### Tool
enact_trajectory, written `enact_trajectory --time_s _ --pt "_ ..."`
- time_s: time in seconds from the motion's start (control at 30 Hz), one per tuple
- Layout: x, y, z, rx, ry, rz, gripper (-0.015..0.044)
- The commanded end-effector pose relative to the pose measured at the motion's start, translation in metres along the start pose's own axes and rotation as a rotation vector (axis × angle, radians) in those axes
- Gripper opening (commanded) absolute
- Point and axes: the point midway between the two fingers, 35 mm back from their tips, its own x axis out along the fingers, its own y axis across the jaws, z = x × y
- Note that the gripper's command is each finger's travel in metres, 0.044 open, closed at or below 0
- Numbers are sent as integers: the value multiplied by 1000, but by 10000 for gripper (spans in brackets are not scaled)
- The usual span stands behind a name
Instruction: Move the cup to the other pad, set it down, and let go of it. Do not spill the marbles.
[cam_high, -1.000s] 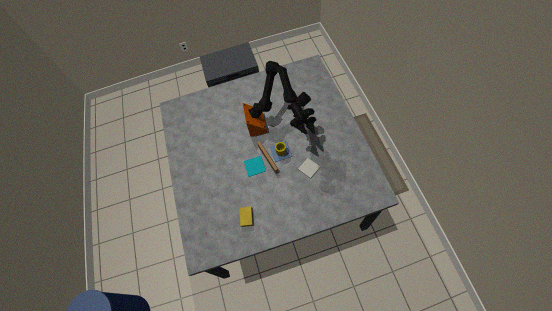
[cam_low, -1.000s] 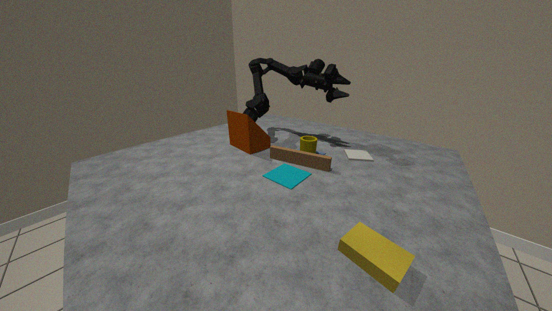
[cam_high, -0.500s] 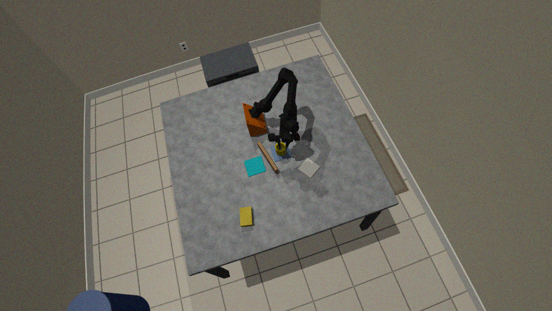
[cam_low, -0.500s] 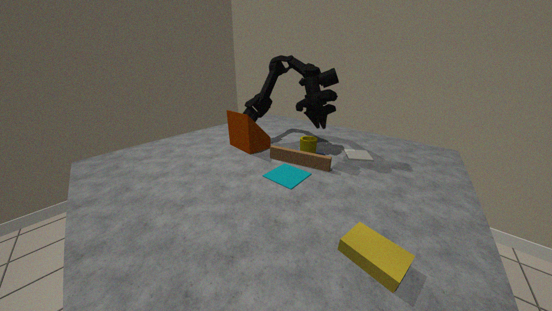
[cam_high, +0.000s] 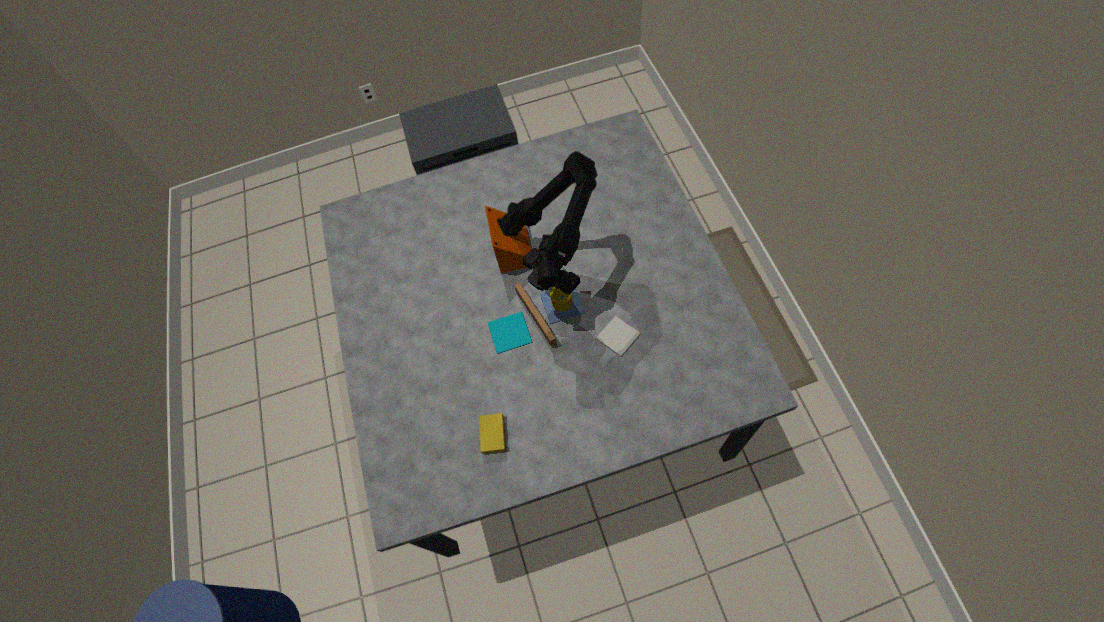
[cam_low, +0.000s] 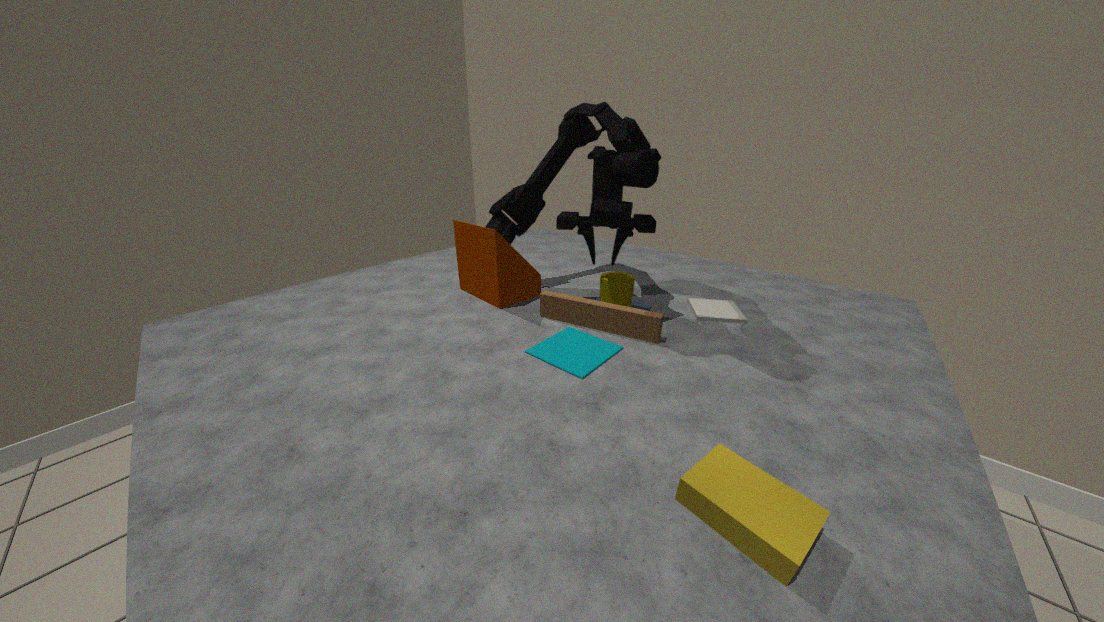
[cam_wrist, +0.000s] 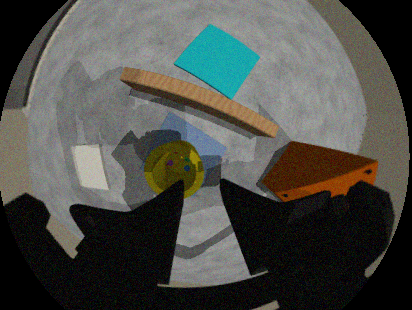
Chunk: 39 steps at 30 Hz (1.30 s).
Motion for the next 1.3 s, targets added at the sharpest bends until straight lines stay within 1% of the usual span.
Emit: enact_trajectory --time_s 0.0,0.27,1.27 --pt "-1 0 -1 44 23 4 167" --pt "3 0 -1 44 22 4 167" --pt "52 1 -1 44 22 5 167"
